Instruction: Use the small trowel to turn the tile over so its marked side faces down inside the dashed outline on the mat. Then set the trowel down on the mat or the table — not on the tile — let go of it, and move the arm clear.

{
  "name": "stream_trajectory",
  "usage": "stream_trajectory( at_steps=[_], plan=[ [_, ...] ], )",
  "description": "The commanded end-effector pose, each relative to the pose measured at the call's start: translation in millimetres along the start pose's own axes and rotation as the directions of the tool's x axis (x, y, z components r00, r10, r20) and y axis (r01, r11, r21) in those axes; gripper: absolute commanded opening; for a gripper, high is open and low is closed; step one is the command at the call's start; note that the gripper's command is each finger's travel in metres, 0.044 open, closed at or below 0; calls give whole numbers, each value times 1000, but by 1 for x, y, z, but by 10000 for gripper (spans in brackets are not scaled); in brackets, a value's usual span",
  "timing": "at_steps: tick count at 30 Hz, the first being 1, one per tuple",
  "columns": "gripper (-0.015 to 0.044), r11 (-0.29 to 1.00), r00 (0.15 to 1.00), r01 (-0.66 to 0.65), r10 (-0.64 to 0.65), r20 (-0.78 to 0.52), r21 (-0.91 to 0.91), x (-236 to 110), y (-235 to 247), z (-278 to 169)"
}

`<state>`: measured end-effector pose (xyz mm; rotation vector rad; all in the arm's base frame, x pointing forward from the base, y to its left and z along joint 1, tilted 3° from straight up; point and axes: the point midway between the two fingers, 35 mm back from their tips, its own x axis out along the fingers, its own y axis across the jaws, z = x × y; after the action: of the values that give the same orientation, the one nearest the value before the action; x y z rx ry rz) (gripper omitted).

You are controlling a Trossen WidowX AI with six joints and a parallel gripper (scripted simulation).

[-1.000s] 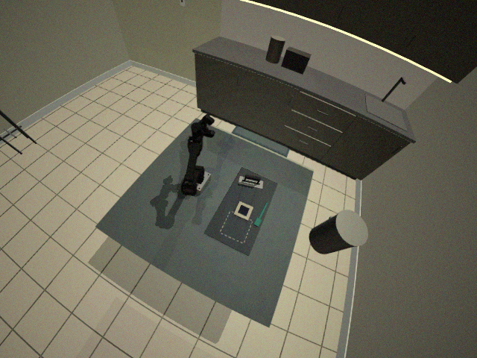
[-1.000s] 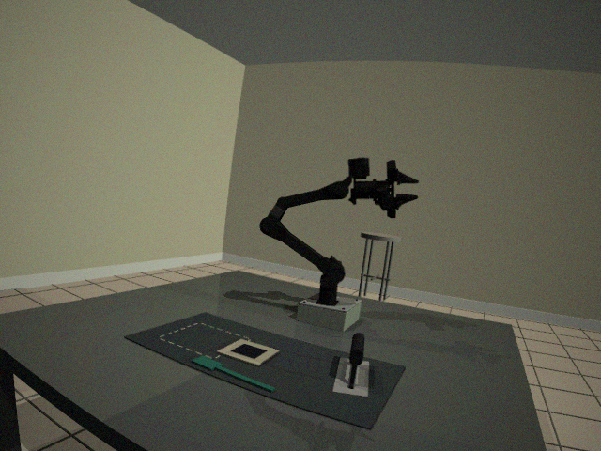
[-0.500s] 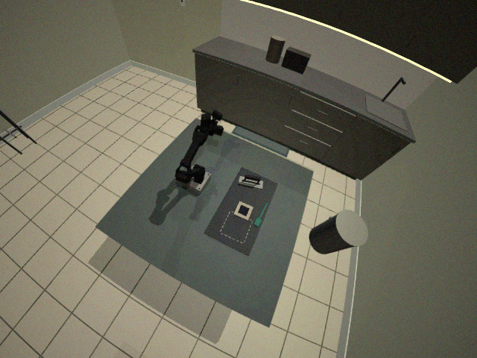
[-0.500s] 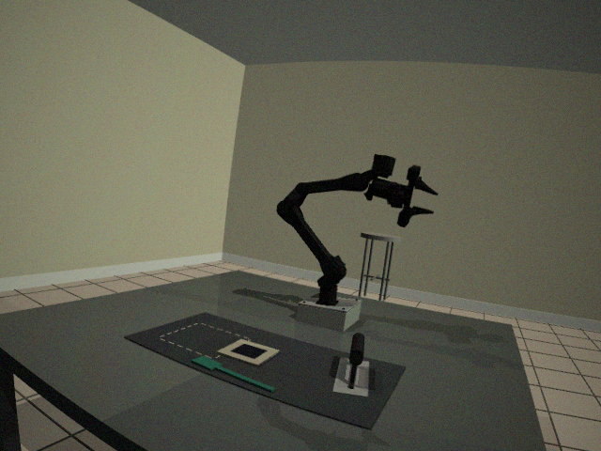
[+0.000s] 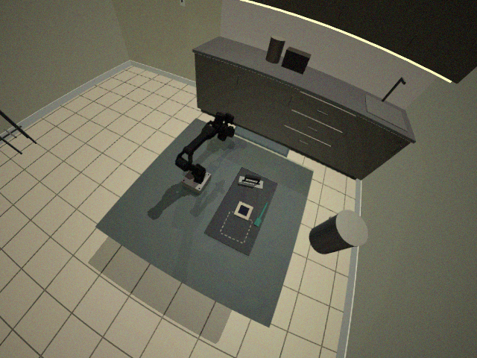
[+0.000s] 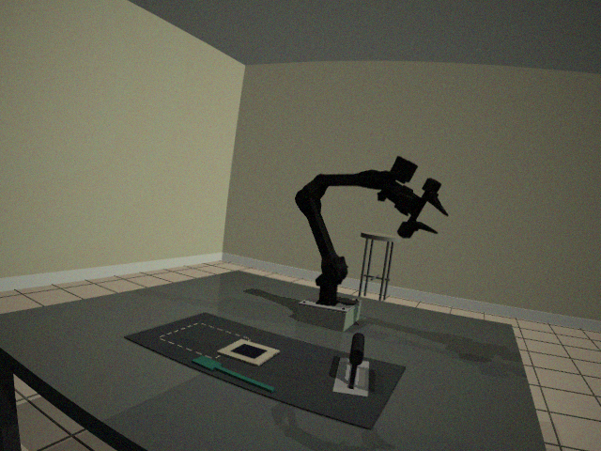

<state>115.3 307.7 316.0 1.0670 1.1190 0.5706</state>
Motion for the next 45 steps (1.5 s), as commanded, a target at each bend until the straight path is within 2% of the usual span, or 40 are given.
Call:
stream_trajectory(
  at_steps=[1,13,26,32,39,45],
  plan=[
    [270,996,996,80,-77,54,-47,15,-8,21],
    [270,893,916,392,-358,181,-219,62,-43,97],
    [270,634,708,700,-676,203,-329,90,-115,201],
    [270,501,590,773,-794,149,-389,90,-158,247],
    [270,384,451,796,-892,37,-468,79,-216,294],
    [270,368,425,793,-905,8,-485,75,-229,302]
  ],
)
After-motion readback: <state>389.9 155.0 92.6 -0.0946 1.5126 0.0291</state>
